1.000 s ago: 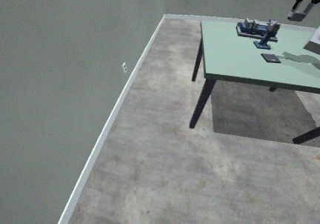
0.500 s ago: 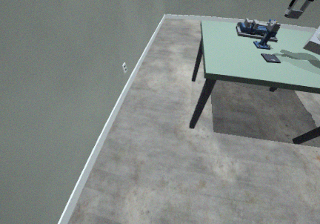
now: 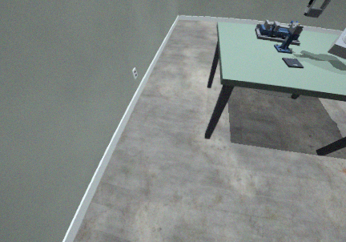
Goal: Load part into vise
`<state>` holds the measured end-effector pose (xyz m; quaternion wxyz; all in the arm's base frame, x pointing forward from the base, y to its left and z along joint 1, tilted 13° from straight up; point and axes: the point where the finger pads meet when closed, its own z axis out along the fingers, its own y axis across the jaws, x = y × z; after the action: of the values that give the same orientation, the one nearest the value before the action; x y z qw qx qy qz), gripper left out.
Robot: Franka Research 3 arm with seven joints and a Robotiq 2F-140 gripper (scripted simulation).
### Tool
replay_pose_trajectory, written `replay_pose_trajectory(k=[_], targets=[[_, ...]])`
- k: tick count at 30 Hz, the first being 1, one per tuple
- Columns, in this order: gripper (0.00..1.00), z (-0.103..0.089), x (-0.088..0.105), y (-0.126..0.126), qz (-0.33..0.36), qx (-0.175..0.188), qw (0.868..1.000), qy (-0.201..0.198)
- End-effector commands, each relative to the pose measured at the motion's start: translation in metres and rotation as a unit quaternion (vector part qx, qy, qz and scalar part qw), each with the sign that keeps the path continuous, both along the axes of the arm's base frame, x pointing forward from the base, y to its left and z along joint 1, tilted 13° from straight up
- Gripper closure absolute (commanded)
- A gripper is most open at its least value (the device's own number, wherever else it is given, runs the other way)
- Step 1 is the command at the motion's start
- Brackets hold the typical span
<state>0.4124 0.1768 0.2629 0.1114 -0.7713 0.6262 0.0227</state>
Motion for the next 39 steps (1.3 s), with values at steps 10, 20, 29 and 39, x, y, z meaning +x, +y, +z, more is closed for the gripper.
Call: replay_pose_trajectory(k=[10,20,29,39], targets=[[1.00,-0.007,0.005,-0.031,0.010,-0.002,1.000,-0.003],[1.00,-0.013,0.007,-0.053,0.005,-0.002,1.000,-0.002],[1.00,-0.016,0.008,-0.061,0.003,-0.002,1.000,-0.001],[1.00,-0.018,0.008,-0.065,0.002,-0.002,1.000,-0.001]])
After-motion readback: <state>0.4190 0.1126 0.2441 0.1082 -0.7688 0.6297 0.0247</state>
